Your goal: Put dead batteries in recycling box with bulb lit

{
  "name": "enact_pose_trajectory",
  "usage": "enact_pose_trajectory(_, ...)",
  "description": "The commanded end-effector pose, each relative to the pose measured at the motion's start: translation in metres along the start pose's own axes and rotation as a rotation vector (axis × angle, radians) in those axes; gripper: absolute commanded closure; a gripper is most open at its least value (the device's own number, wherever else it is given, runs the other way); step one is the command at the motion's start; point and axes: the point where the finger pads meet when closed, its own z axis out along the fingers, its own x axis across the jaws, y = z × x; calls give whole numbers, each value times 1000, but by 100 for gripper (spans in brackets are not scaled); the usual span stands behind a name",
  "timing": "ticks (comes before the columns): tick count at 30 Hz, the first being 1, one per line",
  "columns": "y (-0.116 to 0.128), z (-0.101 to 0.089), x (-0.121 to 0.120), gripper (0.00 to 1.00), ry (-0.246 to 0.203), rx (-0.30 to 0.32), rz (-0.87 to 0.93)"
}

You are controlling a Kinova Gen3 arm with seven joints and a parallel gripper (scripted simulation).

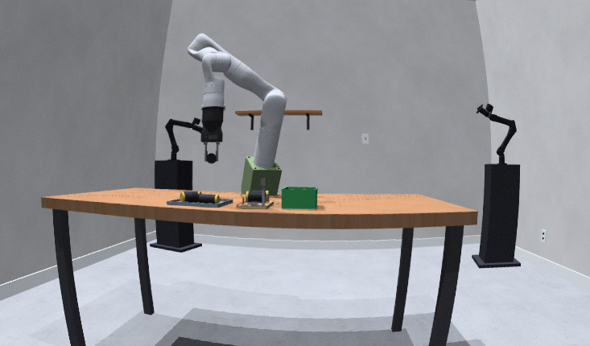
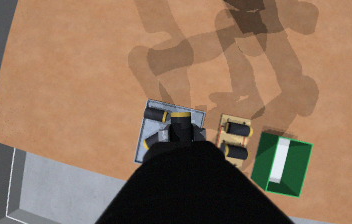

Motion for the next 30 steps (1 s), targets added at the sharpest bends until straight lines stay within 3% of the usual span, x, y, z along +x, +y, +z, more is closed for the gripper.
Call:
enact_pose_trajectory(1, 0, -1, -2, 43, -7, 0, 43)
enact_pose_trajectory(30, 0, -1, -2, 43, -6, -2, 567)
